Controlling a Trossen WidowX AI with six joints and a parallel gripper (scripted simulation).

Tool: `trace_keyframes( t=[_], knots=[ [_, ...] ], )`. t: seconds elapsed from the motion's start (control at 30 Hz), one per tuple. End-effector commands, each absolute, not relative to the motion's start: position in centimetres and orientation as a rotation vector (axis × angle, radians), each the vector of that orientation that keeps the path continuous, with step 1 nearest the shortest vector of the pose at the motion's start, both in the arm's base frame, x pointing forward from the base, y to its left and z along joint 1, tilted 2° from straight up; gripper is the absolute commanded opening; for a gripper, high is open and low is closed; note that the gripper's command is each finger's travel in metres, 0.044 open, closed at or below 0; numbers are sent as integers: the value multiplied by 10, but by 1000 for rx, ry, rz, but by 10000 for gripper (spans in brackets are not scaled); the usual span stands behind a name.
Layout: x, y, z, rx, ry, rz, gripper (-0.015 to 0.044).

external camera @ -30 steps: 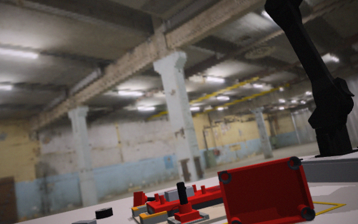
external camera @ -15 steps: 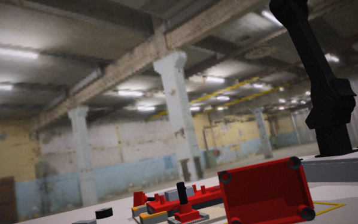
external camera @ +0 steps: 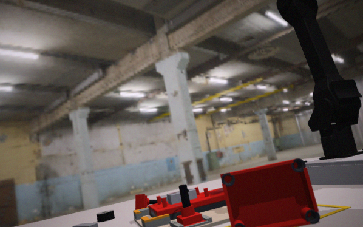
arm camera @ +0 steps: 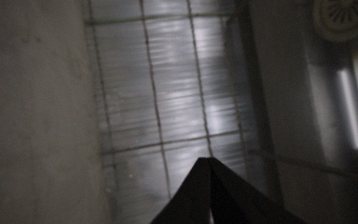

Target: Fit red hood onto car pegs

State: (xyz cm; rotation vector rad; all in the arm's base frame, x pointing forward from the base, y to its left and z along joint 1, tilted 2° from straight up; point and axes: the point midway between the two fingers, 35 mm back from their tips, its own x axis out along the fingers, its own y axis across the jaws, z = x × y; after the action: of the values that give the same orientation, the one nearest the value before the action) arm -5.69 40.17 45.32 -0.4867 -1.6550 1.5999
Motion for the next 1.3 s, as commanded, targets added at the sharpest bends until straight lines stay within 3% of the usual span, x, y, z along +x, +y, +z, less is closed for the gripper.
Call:
trace_keyframes(
  t=[0.0,0.33,0.67,1.27],
  knots=[
    [-22,419,432,-526,-1402,1684,0],
    [29,430,405,-536,-1044,1751,0],
    [113,433,351,-511,-470,1711,0],
    [245,373,250,-298,418,1326,0]
  ],
)
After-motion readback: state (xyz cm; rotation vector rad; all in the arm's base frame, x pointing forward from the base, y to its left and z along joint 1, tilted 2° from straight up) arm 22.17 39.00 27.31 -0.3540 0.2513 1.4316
